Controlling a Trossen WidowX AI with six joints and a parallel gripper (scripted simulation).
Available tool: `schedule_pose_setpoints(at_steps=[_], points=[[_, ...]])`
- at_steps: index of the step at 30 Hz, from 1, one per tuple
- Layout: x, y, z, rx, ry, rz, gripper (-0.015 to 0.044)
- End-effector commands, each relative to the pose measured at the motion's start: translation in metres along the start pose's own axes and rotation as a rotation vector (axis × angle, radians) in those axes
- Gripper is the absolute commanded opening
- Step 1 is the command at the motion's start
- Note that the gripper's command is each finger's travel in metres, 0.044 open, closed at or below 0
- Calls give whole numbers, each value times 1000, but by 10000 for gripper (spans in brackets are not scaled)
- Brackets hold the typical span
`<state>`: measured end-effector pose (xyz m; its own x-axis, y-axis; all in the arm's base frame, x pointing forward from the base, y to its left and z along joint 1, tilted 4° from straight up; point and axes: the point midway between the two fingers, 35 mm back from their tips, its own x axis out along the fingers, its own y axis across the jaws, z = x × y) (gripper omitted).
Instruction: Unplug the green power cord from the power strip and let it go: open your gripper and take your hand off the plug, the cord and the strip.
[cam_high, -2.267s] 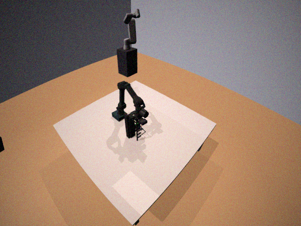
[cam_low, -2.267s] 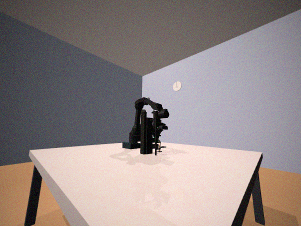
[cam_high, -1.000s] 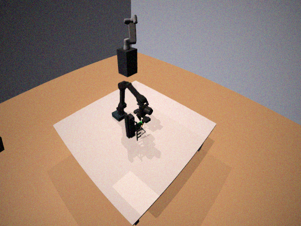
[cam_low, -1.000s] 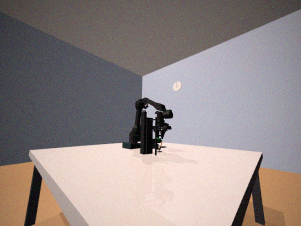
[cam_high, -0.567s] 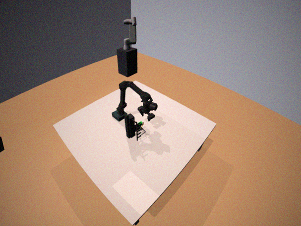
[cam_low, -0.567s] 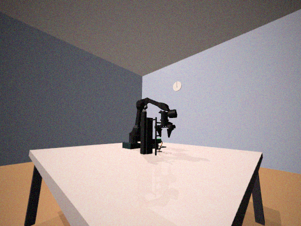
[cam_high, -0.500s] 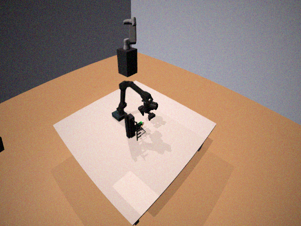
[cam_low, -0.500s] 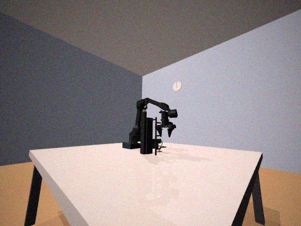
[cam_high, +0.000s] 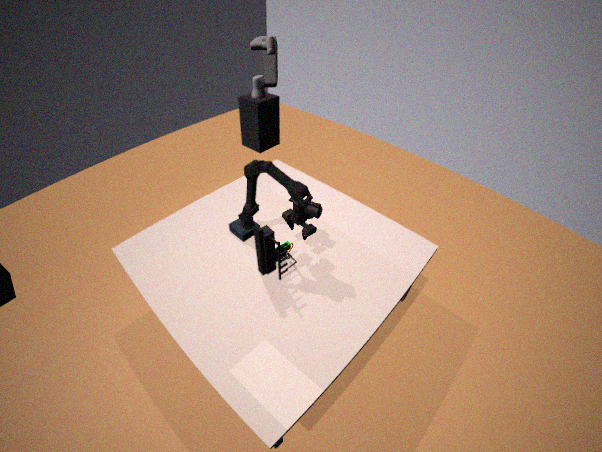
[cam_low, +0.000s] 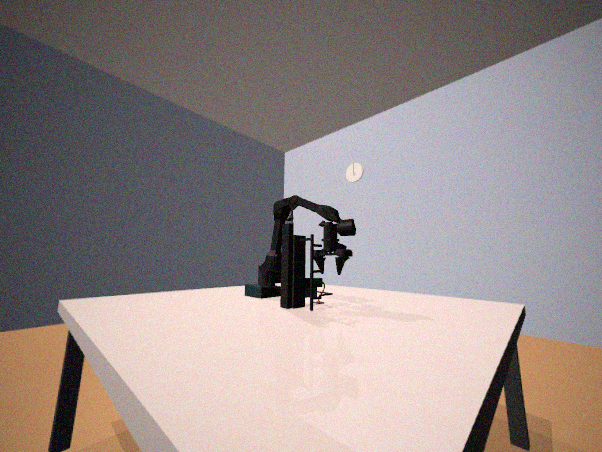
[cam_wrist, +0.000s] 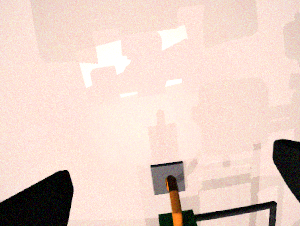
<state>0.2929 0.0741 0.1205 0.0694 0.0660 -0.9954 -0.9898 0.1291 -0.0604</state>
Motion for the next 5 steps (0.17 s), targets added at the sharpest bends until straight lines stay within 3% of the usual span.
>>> schedule_pose_setpoints(at_steps=[1, 5], points=[[0, 0, 0, 5, 5, 0, 440], [0, 0, 0, 5, 5, 0, 440]])
